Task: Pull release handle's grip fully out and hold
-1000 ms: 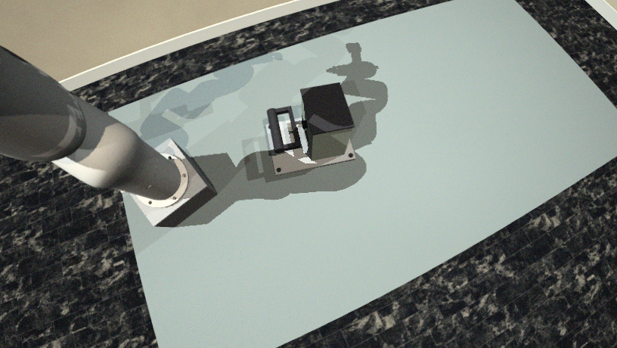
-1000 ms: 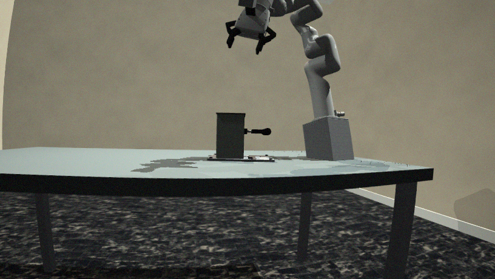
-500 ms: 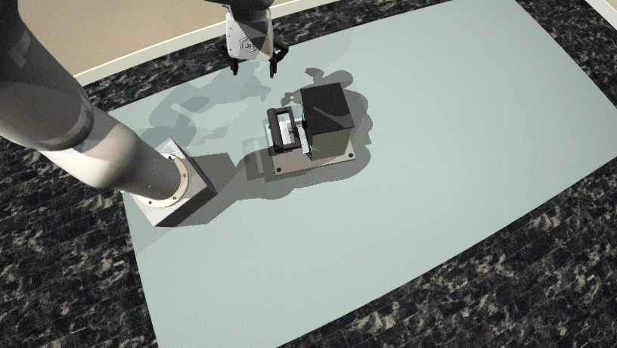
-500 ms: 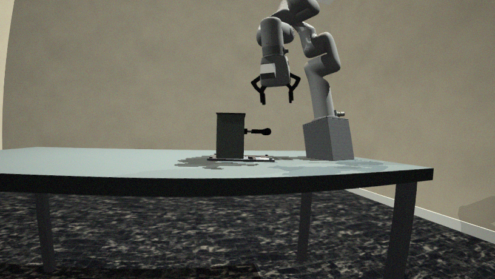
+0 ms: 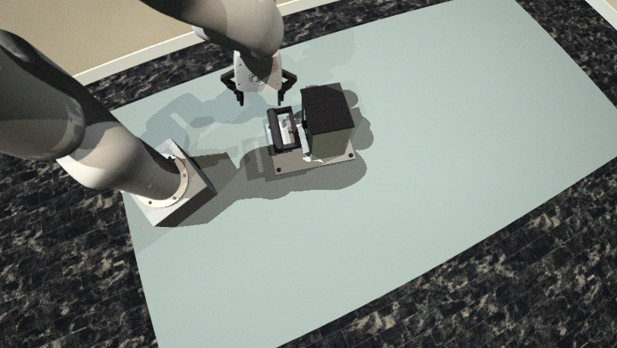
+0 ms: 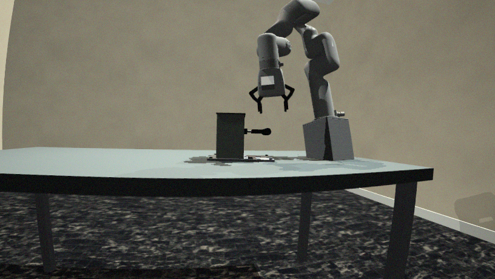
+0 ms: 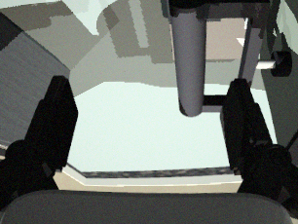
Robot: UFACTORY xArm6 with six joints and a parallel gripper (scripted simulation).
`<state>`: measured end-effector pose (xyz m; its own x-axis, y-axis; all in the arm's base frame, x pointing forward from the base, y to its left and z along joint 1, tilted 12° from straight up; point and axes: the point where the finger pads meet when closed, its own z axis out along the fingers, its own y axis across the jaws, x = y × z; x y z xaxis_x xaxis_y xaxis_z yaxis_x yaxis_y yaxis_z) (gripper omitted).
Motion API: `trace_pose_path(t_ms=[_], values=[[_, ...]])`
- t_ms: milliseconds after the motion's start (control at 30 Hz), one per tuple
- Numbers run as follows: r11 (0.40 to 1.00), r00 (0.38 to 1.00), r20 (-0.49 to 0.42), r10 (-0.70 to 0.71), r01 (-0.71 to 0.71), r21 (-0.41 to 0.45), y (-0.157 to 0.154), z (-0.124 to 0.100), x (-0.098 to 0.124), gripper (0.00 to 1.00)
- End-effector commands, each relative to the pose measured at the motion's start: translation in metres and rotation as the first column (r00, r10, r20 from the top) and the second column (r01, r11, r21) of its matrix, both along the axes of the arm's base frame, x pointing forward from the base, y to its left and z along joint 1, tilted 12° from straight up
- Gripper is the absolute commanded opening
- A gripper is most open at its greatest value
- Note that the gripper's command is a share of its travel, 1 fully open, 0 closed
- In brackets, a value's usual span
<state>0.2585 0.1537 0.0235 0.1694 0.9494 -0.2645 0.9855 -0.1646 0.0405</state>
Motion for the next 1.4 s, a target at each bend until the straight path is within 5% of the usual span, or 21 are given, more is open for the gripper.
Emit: trace_pose_path(t_ms=[0, 1000, 1033, 1367], values=[[0.998, 0.998, 0.017, 0.055, -0.055, 0.036, -0.013, 0.007, 0.008, 1.0], [0.981, 0.981, 0.071, 0.179, -0.184, 0.069, -0.044, 0.019, 0.019, 1.0], [0.981, 0.981, 0.071, 0.179, -0.184, 0.069, -0.044, 0.019, 0.019, 0.0], [0.981, 0.981, 0.071, 0.179, -0.184, 0.069, -0.044, 0.019, 0.019, 0.0]])
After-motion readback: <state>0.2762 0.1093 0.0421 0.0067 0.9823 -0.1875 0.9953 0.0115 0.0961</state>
